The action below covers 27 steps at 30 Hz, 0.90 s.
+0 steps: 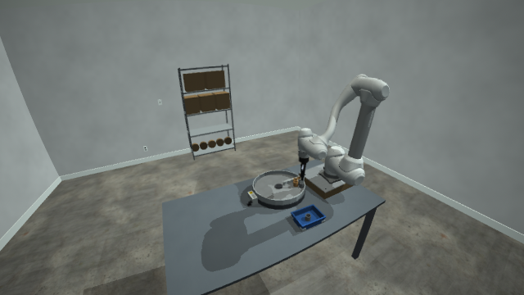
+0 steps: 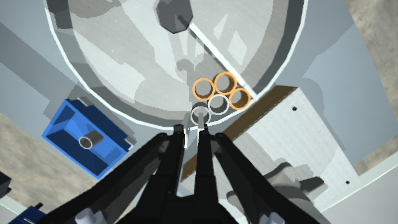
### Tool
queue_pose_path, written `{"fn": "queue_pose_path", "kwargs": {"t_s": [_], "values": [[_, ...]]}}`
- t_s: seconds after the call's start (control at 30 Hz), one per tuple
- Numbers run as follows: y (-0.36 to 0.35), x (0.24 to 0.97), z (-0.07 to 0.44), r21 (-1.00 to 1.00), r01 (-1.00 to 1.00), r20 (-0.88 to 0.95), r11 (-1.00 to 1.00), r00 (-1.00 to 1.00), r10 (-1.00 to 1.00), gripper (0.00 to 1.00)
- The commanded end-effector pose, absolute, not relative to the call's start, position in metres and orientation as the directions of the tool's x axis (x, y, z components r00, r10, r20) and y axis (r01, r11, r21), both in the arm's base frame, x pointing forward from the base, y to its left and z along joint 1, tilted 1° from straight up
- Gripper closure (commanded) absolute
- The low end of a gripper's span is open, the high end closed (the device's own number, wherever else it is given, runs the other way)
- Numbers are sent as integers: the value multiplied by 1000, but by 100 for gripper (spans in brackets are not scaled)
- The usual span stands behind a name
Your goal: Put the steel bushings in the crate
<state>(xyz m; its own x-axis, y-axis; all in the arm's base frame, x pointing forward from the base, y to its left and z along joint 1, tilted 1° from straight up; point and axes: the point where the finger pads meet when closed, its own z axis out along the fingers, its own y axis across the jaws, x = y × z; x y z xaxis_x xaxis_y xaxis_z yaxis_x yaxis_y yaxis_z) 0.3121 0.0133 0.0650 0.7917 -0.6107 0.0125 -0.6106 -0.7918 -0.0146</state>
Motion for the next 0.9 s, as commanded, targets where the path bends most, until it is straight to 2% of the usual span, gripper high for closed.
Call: {"fn": "queue_pose_path", "kwargs": {"t_s": [0.0,0.87], "values": [[13,313,62,-17,-609,12,-793,793,-609,90],[12,318,59,-17,-609,12,-793,793,-609,90]]}}
